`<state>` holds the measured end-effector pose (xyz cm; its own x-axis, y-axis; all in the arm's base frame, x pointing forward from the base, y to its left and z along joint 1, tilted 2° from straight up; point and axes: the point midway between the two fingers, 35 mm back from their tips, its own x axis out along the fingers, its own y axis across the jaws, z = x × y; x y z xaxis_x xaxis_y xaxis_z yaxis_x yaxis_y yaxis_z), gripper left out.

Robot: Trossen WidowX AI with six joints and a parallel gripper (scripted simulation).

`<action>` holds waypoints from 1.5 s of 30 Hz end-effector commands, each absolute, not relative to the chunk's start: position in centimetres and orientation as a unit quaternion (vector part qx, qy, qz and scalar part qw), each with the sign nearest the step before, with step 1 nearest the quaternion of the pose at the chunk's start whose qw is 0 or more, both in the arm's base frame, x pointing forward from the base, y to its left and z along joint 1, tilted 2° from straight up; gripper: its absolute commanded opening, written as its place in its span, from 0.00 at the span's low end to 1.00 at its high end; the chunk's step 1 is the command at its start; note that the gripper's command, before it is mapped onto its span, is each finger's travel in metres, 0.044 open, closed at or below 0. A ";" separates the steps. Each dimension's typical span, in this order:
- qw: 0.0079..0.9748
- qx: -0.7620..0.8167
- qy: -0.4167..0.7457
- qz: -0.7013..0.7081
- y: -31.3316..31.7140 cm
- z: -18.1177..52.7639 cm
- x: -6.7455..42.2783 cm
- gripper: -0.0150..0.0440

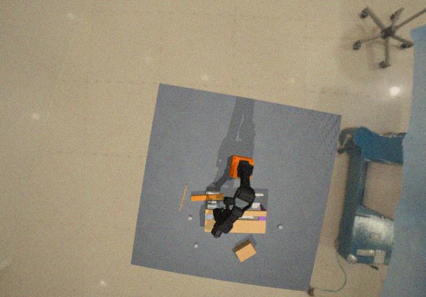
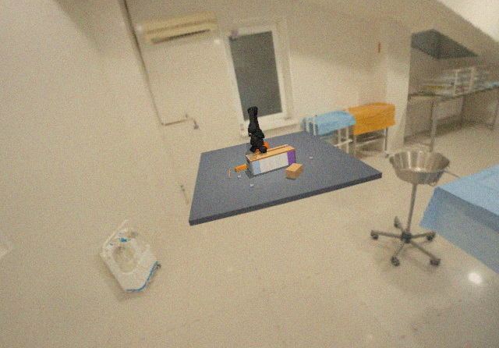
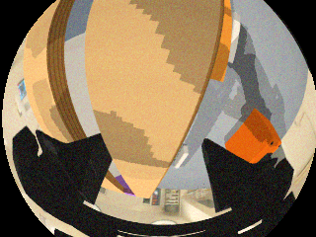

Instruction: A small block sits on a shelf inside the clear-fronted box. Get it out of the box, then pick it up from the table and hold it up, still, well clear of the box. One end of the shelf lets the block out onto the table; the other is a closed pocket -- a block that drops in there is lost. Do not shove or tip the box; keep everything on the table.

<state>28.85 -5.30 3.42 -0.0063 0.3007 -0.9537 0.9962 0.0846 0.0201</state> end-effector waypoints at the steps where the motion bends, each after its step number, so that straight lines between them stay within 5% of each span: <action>1: 0.437 0.549 0.592 -0.396 -5.2 2.6 28.5 0.93; 45: 0.437 0.551 0.592 -0.393 3.4 3.0 28.0 0.93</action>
